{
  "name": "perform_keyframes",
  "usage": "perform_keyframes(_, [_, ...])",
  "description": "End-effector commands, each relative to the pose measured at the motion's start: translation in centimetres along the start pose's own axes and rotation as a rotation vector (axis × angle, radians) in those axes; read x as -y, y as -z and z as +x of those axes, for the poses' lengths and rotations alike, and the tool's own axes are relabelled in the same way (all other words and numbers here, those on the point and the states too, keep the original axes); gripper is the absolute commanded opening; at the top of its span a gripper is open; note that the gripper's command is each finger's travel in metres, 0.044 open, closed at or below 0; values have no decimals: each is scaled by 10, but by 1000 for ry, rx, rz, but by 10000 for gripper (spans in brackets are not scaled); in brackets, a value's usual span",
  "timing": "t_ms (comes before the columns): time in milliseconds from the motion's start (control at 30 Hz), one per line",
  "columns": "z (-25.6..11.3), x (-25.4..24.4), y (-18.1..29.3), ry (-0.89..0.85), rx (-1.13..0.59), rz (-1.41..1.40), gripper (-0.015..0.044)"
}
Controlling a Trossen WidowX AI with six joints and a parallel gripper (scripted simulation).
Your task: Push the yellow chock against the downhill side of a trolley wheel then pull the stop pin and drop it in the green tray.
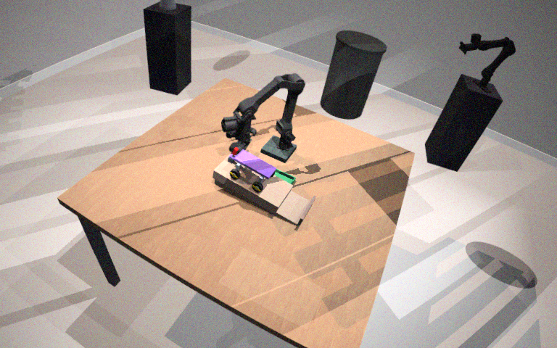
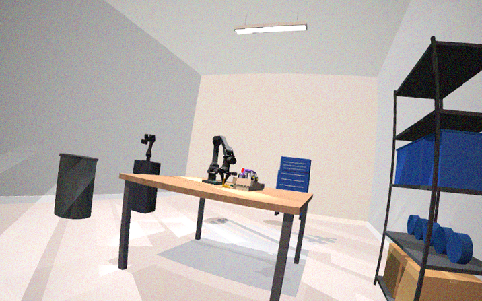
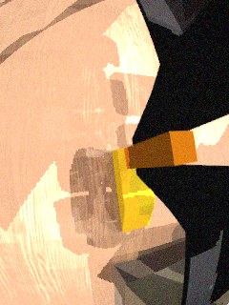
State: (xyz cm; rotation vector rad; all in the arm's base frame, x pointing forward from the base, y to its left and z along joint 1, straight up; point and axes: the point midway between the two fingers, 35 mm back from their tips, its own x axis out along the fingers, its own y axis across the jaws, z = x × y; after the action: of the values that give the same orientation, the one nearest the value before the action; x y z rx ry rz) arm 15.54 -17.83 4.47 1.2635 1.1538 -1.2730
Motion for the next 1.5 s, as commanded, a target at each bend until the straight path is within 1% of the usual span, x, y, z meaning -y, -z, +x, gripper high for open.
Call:
perform_keyframes(0, [-14,-1,-1,-11,5,-1,0])
perform_keyframes(1100, [-118,5,3,-11,3,-2,0])
perform_keyframes(1467, [-145,0,0,-11,3,-2,0])
